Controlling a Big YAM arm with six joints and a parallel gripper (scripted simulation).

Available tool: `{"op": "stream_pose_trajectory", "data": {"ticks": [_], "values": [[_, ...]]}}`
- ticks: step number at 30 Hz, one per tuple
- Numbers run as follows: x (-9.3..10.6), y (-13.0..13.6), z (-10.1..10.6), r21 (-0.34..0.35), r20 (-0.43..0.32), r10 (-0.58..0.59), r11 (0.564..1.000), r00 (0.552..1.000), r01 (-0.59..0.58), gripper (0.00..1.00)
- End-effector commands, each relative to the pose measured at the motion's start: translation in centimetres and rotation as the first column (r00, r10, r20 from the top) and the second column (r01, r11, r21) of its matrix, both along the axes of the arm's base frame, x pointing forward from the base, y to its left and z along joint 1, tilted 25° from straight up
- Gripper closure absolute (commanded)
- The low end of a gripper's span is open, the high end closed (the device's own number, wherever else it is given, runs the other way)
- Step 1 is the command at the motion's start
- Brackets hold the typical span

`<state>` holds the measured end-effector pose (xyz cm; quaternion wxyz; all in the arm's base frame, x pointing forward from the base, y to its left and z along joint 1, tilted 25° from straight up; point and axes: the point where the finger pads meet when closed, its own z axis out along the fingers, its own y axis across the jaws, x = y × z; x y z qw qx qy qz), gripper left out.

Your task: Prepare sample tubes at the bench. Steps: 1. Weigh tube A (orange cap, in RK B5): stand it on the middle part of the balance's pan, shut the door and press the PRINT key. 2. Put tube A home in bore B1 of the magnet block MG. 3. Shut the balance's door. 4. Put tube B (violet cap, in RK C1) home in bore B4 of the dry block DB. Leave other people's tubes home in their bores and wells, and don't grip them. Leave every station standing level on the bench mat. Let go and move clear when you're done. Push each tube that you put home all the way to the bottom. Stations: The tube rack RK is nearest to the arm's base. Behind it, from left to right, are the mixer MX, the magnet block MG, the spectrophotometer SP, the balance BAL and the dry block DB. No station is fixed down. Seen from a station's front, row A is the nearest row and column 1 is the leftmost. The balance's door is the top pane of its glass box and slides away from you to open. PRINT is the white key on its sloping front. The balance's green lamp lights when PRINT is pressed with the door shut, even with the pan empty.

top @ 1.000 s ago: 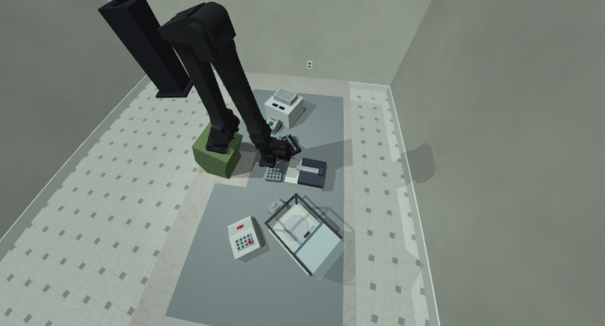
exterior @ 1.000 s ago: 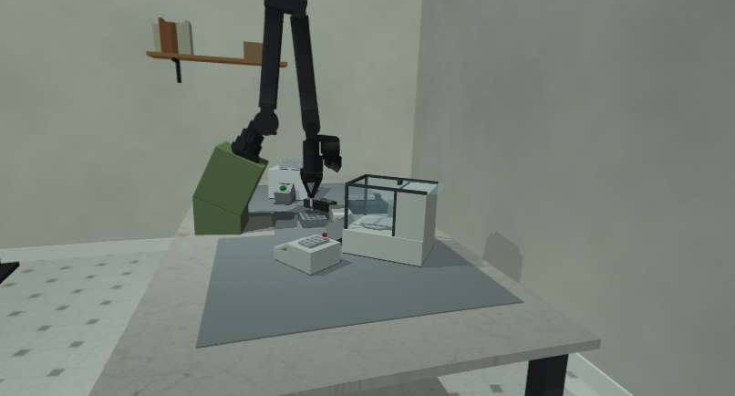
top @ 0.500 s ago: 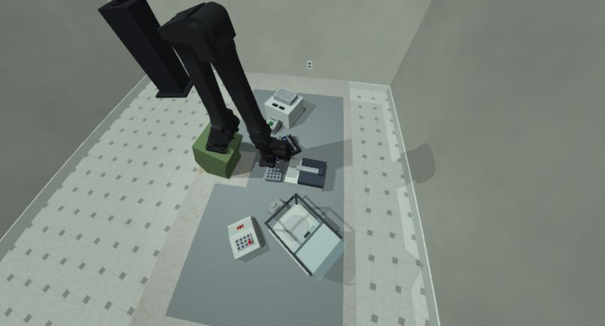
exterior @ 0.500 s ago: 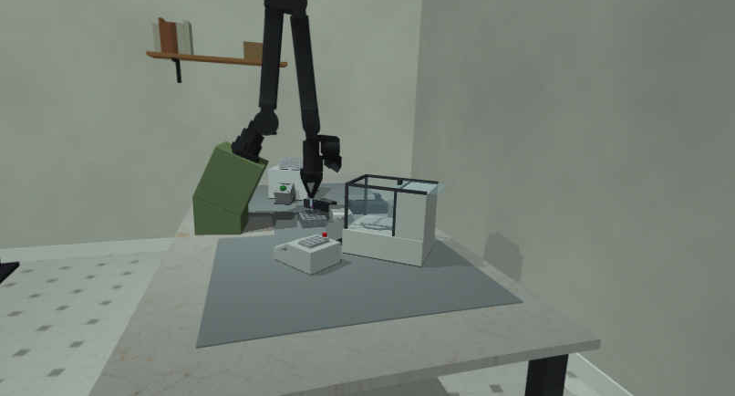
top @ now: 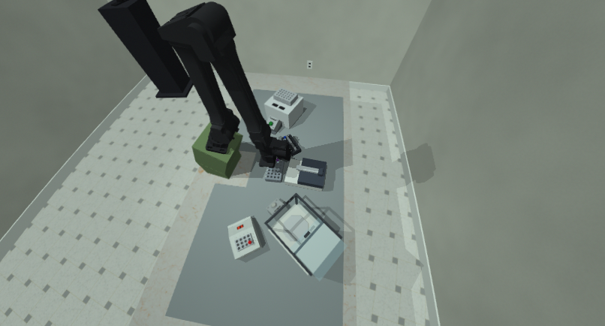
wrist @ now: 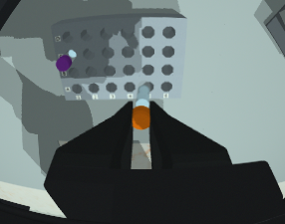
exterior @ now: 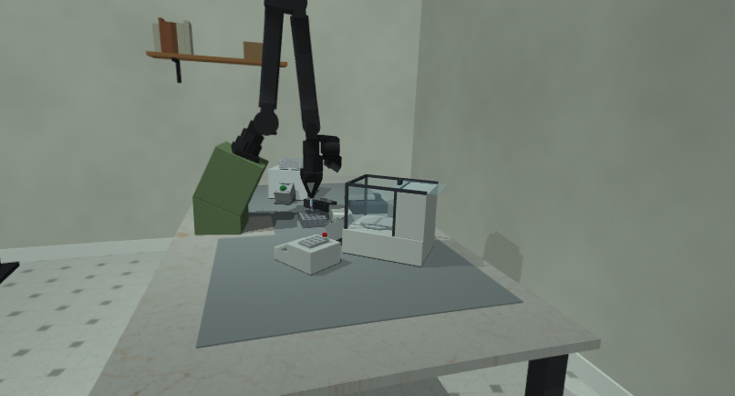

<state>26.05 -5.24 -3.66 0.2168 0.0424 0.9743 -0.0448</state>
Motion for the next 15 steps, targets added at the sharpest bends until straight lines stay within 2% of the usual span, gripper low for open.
{"op": "stream_pose_trajectory", "data": {"ticks": [1, 7, 8, 15], "values": [[0.2, 0.0, 0.1, -0.002, 0.004, 0.001, 1.0, 1.0, -0.001, 0.91], [0.2, 0.0, 0.1, -0.002, 0.004, 0.001, 1.0, 1.0, -0.001, 0.91], [-0.4, 0.3, 0.2, 0.002, 0.0, 0.001, 1.0, 1.0, -0.001, 0.91], [-0.2, 0.4, 1.5, 0.0, 0.012, 0.003, 1.0, 1.0, -0.003, 0.91]]}}
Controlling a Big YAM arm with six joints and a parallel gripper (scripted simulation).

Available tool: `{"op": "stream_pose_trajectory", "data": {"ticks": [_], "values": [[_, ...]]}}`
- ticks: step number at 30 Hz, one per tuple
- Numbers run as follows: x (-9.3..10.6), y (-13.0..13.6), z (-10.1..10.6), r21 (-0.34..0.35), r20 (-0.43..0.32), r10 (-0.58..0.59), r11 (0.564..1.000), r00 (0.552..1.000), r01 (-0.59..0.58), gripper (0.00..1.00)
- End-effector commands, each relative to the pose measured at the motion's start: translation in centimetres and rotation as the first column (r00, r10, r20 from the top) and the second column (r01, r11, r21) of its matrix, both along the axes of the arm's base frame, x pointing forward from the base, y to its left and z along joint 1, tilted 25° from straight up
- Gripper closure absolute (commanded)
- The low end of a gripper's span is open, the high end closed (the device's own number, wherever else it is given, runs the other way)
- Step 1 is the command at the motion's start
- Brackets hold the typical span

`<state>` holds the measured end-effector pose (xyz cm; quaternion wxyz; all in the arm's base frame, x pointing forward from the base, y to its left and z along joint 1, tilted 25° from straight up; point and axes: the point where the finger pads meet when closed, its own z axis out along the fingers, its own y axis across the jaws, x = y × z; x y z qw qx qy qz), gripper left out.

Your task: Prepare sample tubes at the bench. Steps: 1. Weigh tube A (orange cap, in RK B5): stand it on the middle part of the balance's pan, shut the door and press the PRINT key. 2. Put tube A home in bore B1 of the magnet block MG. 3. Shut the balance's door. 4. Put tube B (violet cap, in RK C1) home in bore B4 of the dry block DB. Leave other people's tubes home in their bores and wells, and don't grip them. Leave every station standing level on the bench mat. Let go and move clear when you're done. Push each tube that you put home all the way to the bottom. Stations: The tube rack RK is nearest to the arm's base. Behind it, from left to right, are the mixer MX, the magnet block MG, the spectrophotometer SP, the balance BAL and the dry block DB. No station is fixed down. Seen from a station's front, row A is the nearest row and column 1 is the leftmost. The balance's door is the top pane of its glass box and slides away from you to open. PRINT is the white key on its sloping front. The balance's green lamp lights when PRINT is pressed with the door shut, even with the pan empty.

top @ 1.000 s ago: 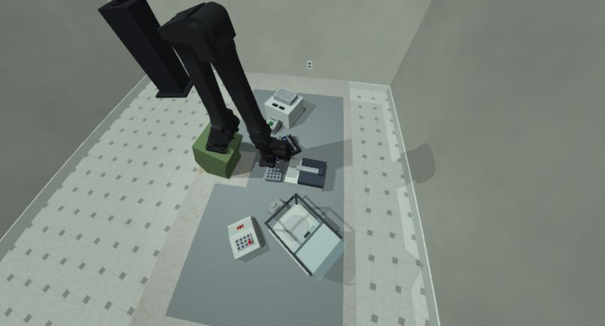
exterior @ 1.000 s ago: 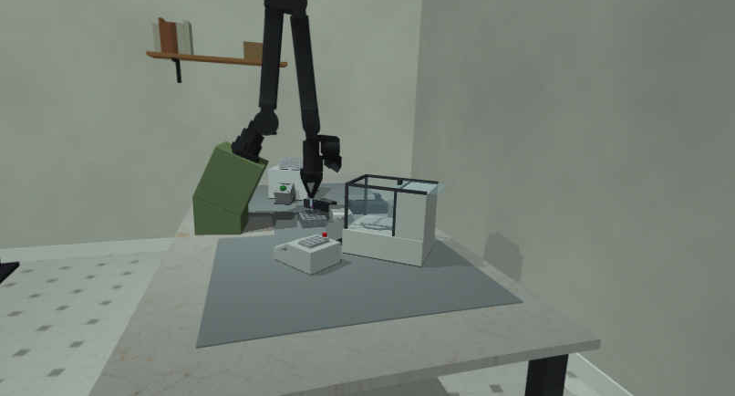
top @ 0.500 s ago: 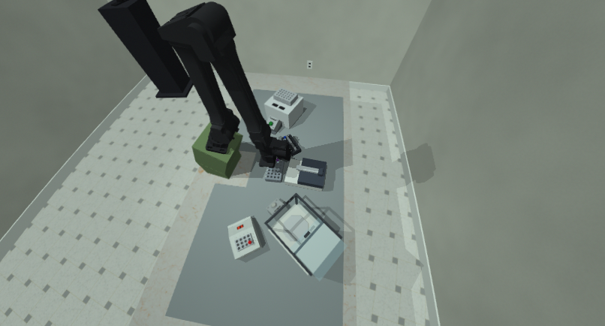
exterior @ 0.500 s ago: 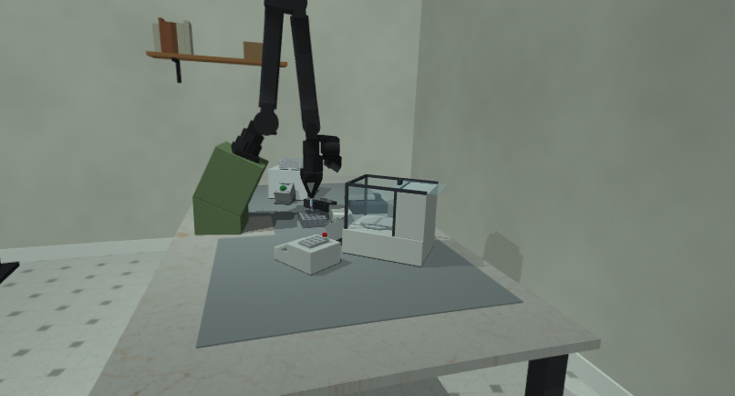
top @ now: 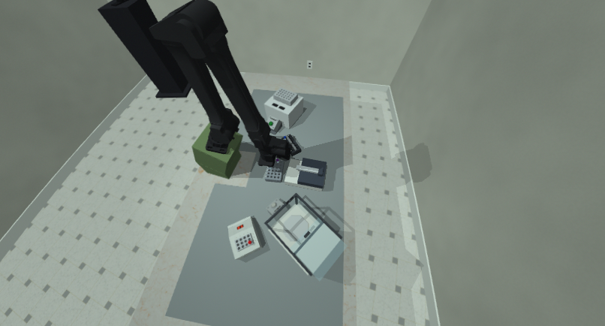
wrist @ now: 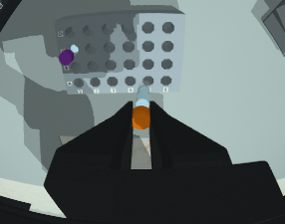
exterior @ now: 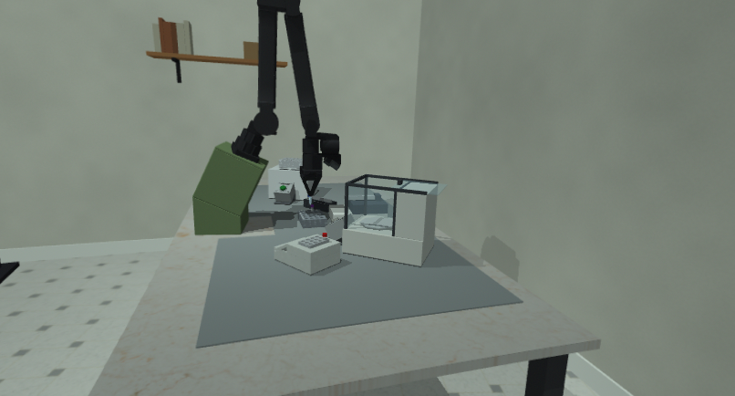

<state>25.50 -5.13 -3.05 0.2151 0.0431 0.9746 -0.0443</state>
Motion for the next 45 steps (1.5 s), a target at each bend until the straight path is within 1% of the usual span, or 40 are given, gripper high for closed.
{"op": "stream_pose_trajectory", "data": {"ticks": [1, 9, 14, 16, 19, 22, 24, 31, 33, 36, 45], "values": [[0.4, 0.3, 0.9, -0.002, 0.016, 0.005, 1.0, 1.0, -0.005, 0.91], [0.6, 0.3, 2.7, -0.005, 0.031, 0.004, 1.0, 1.0, -0.004, 0.91], [0.0, 0.4, 3.3, -0.004, 0.026, 0.004, 1.0, 1.0, -0.004, 0.91], [0.2, 0.4, 3.9, -0.006, 0.033, 0.004, 1.0, 0.999, -0.004, 0.91], [0.2, 0.4, 4.1, -0.007, 0.034, 0.006, 1.0, 0.999, -0.006, 0.91], [-0.3, 0.5, 4.4, -0.005, 0.03, 0.004, 1.0, 1.0, -0.004, 0.91], [-0.1, 0.5, 5.0, -0.006, 0.037, 0.004, 1.0, 0.999, -0.004, 0.91], [-0.8, 0.6, 6.0, -0.005, 0.034, 0.004, 1.0, 0.999, -0.003, 0.91], [-0.6, 0.6, 6.6, -0.007, 0.041, 0.004, 1.0, 0.999, -0.003, 0.91], [-0.9, 0.7, 6.6, -0.007, 0.036, 0.006, 1.0, 0.999, -0.005, 0.91], [-1.2, 0.8, 8.4, -0.007, 0.046, 0.003, 1.0, 0.999, -0.003, 0.91]]}}
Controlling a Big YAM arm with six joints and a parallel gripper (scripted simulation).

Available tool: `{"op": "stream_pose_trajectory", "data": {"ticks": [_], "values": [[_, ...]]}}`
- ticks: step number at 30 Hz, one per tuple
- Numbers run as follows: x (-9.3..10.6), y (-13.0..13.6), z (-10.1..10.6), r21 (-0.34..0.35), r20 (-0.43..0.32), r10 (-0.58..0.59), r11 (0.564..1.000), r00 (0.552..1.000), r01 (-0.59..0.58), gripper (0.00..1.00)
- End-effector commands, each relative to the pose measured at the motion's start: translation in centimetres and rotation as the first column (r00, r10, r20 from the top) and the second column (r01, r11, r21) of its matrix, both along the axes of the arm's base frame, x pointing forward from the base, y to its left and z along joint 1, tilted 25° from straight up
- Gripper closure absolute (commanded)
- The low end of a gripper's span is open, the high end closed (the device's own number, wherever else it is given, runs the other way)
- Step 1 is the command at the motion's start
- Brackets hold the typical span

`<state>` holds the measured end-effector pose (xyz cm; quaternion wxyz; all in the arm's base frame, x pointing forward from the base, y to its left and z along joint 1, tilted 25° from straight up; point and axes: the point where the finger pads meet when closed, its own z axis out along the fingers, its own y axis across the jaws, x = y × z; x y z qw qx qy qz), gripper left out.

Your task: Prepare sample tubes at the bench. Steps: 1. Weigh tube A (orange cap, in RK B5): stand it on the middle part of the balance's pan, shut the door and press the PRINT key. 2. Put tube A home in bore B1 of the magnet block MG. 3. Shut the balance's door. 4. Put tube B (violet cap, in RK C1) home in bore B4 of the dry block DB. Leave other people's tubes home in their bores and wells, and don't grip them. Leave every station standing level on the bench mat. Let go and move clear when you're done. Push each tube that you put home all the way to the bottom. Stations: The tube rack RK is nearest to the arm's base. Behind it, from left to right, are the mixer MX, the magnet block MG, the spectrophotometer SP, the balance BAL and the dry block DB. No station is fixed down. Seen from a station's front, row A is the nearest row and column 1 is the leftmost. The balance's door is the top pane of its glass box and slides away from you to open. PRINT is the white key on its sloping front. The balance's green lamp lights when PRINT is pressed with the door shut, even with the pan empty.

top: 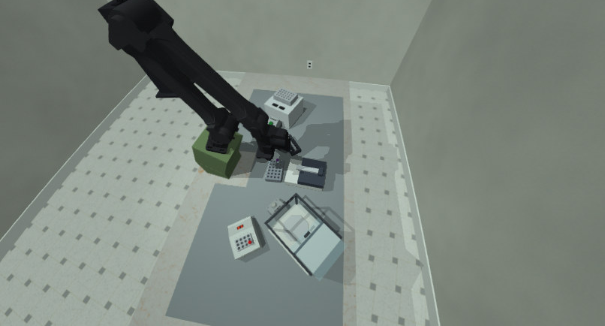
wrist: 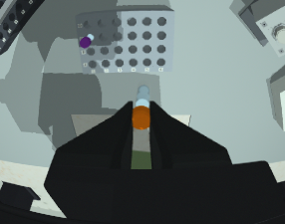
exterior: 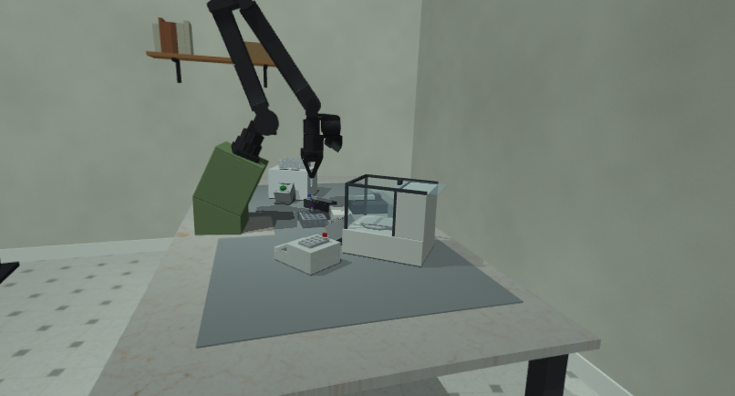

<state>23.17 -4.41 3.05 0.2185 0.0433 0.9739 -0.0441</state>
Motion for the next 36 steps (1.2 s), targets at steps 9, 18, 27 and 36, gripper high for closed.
{"op": "stream_pose_trajectory", "data": {"ticks": [9, 18, 27, 36], "values": [[0.5, 0.3, 3.4, -0.007, 0.038, 0.004, 1.0, 0.999, -0.004, 0.91], [0.0, 0.4, 5.1, -0.007, 0.044, 0.003, 1.0, 0.999, -0.002, 0.91], [-0.6, 0.6, 6.3, -0.007, 0.047, 0.003, 1.0, 0.999, -0.002, 0.91], [-1.2, 0.7, 7.8, -0.007, 0.049, 0.002, 1.0, 0.999, -0.002, 0.91]]}}
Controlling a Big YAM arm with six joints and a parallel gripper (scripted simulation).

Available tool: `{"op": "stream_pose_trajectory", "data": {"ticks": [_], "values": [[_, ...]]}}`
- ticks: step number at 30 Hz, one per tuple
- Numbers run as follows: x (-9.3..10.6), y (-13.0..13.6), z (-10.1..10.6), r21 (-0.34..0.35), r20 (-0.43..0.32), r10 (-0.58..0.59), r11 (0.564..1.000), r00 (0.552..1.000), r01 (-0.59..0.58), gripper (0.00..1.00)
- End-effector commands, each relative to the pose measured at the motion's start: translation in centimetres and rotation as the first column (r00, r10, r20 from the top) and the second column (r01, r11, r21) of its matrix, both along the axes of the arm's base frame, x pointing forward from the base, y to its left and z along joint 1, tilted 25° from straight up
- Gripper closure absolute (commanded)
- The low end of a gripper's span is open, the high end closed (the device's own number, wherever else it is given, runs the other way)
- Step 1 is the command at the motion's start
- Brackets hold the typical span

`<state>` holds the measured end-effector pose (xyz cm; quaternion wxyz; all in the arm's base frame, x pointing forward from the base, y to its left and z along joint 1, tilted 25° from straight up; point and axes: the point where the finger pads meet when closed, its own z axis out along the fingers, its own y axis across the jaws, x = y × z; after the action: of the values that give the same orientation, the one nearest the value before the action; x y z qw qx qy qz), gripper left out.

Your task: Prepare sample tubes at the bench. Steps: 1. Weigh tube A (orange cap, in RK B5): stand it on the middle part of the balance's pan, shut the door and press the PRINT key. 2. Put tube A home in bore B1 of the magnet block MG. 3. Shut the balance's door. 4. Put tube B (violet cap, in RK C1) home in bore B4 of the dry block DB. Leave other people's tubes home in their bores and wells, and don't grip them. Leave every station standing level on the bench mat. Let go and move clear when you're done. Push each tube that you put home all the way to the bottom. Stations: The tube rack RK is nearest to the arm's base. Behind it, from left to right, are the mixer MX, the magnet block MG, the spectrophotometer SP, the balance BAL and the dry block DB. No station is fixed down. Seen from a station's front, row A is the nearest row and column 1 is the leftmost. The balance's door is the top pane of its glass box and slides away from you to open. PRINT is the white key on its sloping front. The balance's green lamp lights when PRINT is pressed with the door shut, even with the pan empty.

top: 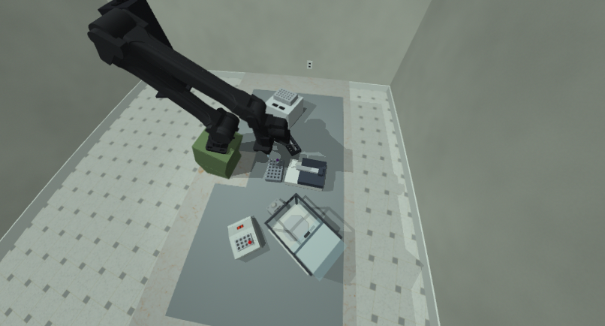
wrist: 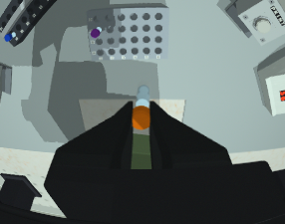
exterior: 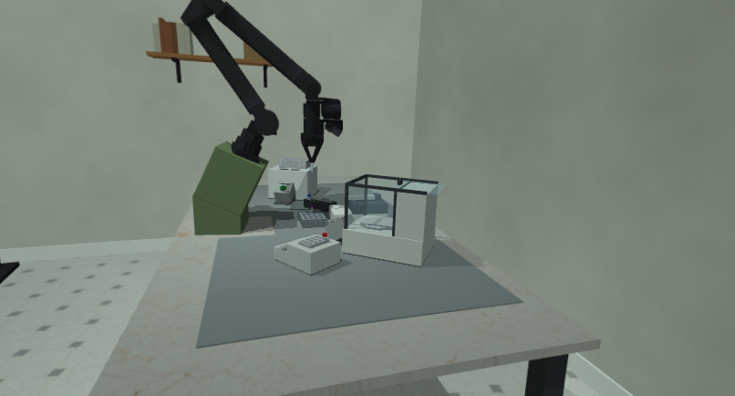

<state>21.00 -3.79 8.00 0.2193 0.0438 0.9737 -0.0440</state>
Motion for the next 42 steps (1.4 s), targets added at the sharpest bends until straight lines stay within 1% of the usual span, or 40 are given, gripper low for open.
{"op": "stream_pose_trajectory", "data": {"ticks": [1, 3, 5, 6, 7, 20, 23, 26, 28, 29, 42], "values": [[0.9, 0.1, 3.0, -0.007, 0.048, 0.003, 1.0, 0.999, -0.003, 0.91], [0.7, 0.2, 3.3, -0.007, 0.048, 0.003, 1.0, 0.999, -0.002, 0.91], [0.7, 0.2, 3.3, -0.007, 0.048, 0.003, 1.0, 0.999, -0.002, 0.91], [0.4, 0.2, 3.0, -0.007, 0.038, 0.006, 1.0, 0.999, -0.006, 0.91], [0.5, 0.2, 3.7, -0.008, 0.048, 0.004, 1.0, 0.999, -0.004, 0.91], [-0.5, 0.5, 5.8, -0.007, 0.051, 0.002, 1.0, 0.999, -0.002, 0.91], [-0.7, 0.5, 5.7, -0.007, 0.046, 0.004, 1.0, 0.999, -0.004, 0.91], [-0.8, 0.6, 6.4, -0.006, 0.052, 0.002, 1.0, 0.999, -0.002, 0.91], [-0.8, 0.6, 6.4, -0.008, 0.051, 0.006, 1.0, 0.999, -0.005, 0.91], [-1.2, 0.4, 5.0, -0.006, 0.025, 0.002, 1.0, 1.0, -0.002, 0.91], [-1.2, 0.4, 5.0, -0.006, 0.025, 0.002, 1.0, 1.0, -0.002, 0.91]]}}
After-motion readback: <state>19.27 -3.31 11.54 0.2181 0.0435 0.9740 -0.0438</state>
